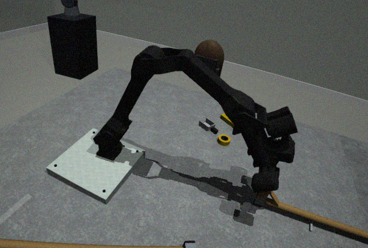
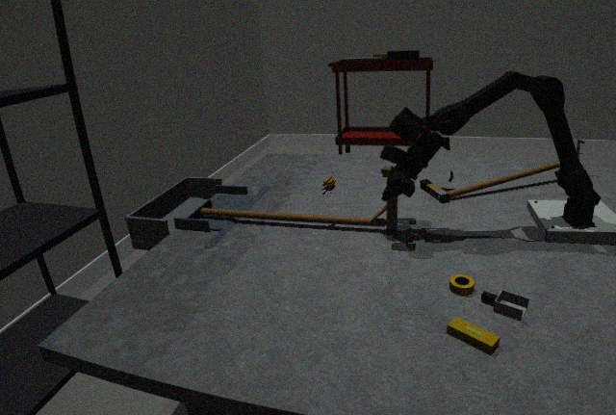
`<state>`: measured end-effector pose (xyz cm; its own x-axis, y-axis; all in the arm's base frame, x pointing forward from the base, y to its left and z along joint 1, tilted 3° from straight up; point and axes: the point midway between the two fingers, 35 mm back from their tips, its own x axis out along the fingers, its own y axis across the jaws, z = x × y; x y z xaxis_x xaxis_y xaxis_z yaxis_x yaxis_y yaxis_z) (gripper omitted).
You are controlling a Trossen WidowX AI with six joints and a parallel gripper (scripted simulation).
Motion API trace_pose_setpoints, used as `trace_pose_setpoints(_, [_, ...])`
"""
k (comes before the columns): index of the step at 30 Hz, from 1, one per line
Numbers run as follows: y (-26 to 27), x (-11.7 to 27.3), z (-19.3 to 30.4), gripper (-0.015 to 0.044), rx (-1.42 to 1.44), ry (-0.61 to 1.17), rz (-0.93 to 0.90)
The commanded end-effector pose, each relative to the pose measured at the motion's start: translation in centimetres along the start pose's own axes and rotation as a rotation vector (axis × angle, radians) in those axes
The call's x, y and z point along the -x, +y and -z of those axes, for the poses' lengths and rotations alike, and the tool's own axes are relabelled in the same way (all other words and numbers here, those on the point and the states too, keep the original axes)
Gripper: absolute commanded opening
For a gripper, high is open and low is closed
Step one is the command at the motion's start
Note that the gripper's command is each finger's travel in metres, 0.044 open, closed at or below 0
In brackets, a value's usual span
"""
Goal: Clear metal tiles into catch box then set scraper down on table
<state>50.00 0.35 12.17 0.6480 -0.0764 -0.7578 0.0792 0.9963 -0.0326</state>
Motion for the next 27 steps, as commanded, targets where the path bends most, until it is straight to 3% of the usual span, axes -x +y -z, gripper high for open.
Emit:
trace_pose_setpoints(1, [0.1, 1.0, -0.1, 0.0000, -0.001, -0.019, 0.000])
trace_pose_setpoints(27, [0.4, 3.7, 2.8, 0.0000, -0.001, -0.020, 0.000])
